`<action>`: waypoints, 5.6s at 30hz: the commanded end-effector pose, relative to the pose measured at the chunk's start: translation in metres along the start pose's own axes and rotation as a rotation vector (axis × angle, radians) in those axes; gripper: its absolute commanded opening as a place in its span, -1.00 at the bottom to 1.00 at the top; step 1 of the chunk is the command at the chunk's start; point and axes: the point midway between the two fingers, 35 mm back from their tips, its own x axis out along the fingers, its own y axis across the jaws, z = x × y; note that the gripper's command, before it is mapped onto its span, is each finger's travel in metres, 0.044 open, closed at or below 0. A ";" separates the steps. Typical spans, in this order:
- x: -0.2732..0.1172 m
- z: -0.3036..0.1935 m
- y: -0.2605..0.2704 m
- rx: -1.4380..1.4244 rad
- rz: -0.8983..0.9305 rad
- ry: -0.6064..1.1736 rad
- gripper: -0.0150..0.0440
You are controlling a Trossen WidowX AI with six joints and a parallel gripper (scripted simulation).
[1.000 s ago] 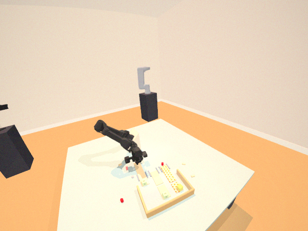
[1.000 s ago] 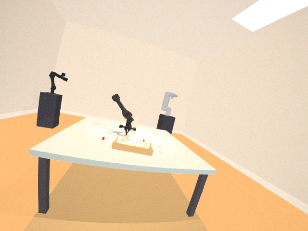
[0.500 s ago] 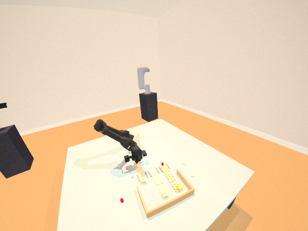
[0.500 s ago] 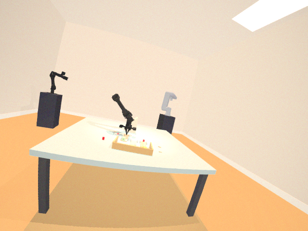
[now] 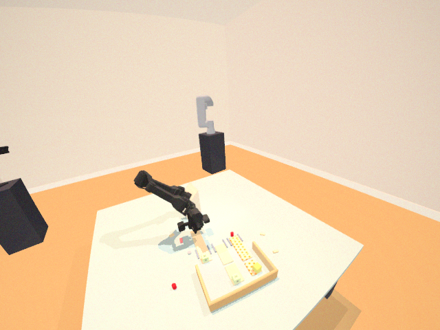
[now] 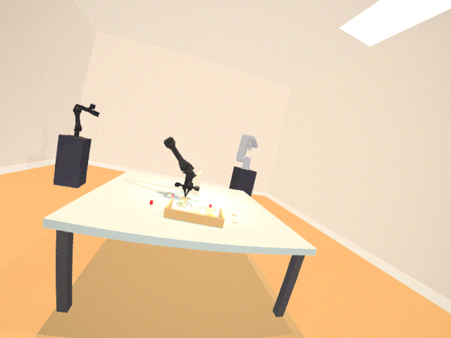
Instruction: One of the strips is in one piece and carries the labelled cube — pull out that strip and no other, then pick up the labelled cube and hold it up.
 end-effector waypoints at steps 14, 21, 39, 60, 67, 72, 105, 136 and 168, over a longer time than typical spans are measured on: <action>0.004 -0.011 -0.001 -0.010 -0.003 0.030 -0.49; -0.026 0.002 0.002 -0.006 0.003 0.018 -0.49; -0.044 0.042 -0.003 0.053 -0.002 0.027 0.40; -0.053 0.122 -0.003 0.057 -0.001 0.023 1.00; -0.056 0.148 -0.004 0.058 -0.001 0.022 1.00; -0.058 0.167 -0.005 0.059 -0.001 0.021 1.00; -0.026 0.206 -0.008 0.061 -0.001 0.019 0.36; -0.007 0.206 -0.009 0.063 0.001 0.016 -0.16; -0.051 0.112 0.000 0.056 -0.001 0.024 -0.49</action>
